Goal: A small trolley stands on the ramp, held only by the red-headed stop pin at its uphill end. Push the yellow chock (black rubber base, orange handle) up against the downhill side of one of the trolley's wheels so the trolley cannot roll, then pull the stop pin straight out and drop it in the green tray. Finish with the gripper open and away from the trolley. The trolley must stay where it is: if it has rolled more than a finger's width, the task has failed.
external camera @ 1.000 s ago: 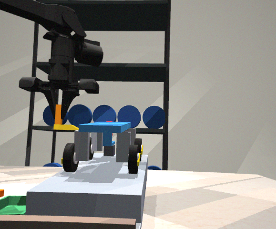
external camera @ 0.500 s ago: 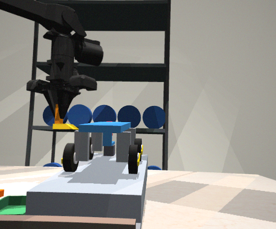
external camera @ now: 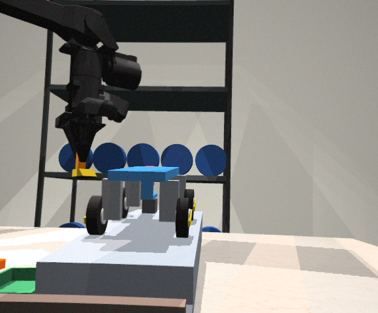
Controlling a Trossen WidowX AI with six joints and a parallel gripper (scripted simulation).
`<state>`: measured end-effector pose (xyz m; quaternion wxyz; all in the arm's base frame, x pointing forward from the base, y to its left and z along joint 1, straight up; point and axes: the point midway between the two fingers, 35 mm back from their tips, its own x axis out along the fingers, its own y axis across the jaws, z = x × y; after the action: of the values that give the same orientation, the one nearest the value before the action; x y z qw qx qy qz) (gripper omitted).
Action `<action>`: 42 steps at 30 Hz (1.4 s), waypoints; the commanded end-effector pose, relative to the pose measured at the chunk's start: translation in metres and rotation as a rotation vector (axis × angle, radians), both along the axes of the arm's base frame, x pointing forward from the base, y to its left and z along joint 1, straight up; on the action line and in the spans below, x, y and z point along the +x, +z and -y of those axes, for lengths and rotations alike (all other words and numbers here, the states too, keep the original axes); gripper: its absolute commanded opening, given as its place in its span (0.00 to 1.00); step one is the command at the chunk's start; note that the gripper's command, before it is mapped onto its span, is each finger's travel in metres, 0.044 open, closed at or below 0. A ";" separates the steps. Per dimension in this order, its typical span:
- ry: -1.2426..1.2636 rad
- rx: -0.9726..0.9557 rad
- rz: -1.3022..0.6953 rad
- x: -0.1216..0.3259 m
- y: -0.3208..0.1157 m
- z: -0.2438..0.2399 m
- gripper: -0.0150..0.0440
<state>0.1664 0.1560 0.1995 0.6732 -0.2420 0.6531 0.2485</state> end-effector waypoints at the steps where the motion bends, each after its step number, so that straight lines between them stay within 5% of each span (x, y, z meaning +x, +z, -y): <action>1: -0.165 0.002 0.001 0.000 0.000 0.000 0.25; 42: -1.575 0.035 -0.023 0.000 0.000 0.000 0.25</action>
<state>0.1663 0.1562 0.1996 0.6653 0.2639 0.6537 -0.2457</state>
